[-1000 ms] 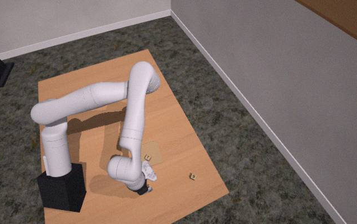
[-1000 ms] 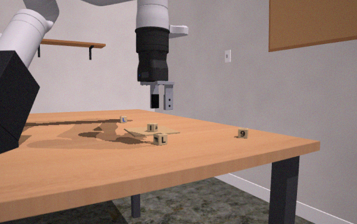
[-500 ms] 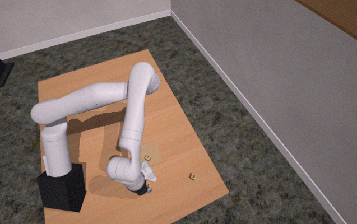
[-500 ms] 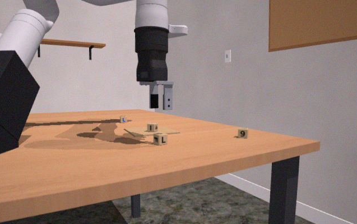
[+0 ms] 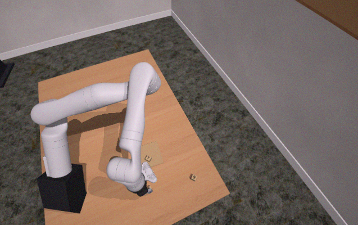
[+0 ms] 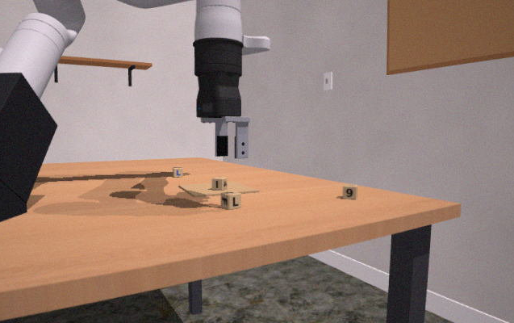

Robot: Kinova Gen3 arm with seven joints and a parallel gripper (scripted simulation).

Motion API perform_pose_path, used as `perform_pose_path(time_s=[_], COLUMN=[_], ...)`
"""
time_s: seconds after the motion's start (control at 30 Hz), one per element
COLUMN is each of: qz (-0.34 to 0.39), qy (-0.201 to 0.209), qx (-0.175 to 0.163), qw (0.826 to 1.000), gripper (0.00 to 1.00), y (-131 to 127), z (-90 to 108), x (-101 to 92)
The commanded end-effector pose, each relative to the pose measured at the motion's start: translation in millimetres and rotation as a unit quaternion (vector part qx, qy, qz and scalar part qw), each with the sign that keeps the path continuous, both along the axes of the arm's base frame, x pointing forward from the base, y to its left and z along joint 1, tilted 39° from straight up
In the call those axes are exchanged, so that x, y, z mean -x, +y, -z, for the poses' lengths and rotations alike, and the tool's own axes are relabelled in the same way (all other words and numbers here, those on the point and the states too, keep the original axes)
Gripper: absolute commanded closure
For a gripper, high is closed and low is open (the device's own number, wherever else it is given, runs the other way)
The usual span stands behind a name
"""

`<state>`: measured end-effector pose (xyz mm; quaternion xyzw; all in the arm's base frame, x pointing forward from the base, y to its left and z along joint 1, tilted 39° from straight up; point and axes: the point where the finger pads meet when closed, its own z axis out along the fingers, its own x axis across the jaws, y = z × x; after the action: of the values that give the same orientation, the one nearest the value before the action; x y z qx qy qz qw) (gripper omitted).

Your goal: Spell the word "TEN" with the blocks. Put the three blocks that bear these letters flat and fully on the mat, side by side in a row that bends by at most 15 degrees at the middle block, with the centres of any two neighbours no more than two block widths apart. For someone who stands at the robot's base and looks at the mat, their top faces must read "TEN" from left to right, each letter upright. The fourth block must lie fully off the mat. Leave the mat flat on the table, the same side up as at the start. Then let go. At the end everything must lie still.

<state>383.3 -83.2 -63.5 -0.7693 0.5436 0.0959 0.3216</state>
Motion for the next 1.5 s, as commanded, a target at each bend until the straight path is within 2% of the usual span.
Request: perform_pose_path(time_s=[0.0, 0.83, 1.47], qz=[0.001, 0.001, 0.001], qy=[-0.001, -0.001, -0.001], qx=[0.001, 0.001, 0.001], qw=[1.0, 1.0, 1.0], gripper=[0.0, 0.0, 0.0], y=[-1, 4, 20], z=[-0.4, 6.0, 26.4], x=[-0.3, -1.7, -6.4])
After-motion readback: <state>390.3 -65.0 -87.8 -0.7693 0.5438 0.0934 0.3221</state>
